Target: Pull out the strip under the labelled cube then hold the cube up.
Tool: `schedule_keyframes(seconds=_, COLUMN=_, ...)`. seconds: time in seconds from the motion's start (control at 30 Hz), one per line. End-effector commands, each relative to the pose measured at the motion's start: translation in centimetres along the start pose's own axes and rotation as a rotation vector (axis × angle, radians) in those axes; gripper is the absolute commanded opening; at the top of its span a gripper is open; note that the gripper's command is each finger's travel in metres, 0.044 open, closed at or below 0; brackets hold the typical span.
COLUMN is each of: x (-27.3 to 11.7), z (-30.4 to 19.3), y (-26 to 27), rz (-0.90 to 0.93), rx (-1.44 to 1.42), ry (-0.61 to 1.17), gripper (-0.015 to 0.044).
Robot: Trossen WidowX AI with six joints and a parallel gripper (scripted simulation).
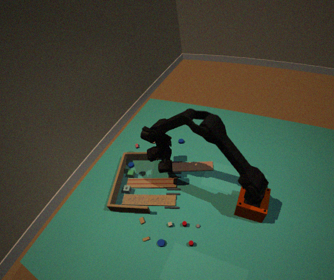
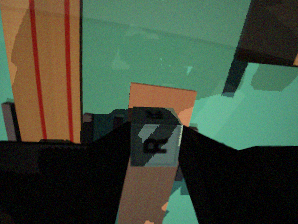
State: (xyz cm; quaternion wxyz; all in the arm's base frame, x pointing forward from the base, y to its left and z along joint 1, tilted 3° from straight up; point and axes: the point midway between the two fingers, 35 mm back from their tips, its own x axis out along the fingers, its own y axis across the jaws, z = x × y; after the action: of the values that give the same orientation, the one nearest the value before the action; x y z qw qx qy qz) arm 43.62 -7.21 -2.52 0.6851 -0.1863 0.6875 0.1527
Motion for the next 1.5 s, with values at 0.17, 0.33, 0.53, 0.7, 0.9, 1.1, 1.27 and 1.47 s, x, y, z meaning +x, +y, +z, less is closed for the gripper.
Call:
schedule_keyframes(seconds=0.17, x=-2.1, z=-2.4, y=1.8, rz=0.003, rx=0.000, ry=0.001, gripper=0.0000)
schedule_keyframes(seconds=0.33, x=-2.9, z=-3.4, y=2.5, rz=0.004, rx=-0.002, ry=0.002, gripper=0.0000)
schedule_keyframes(seconds=0.53, x=-3.0, z=-4.3, y=3.2, rz=0.005, rx=-0.002, ry=0.003, gripper=0.0000)
schedule_keyframes(seconds=0.7, x=-3.0, z=-5.7, y=4.2, rz=0.006, rx=-0.002, ry=0.004, gripper=0.0000)
schedule_keyframes(seconds=0.9, x=-3.0, z=-7.3, y=5.5, rz=0.007, rx=-0.002, ry=0.005, gripper=0.0000)
schedule_keyframes(seconds=1.1, x=-3.0, z=-9.0, y=6.8, rz=0.008, rx=-0.002, ry=0.007, gripper=0.0000)
schedule_keyframes(seconds=1.27, x=-2.8, z=-10.5, y=7.9, rz=0.008, rx=-0.002, ry=0.008, gripper=0.0000)
schedule_keyframes(seconds=1.47, x=-3.8, z=-10.9, y=8.2, rz=0.009, rx=-0.002, ry=0.008, gripper=0.0000)
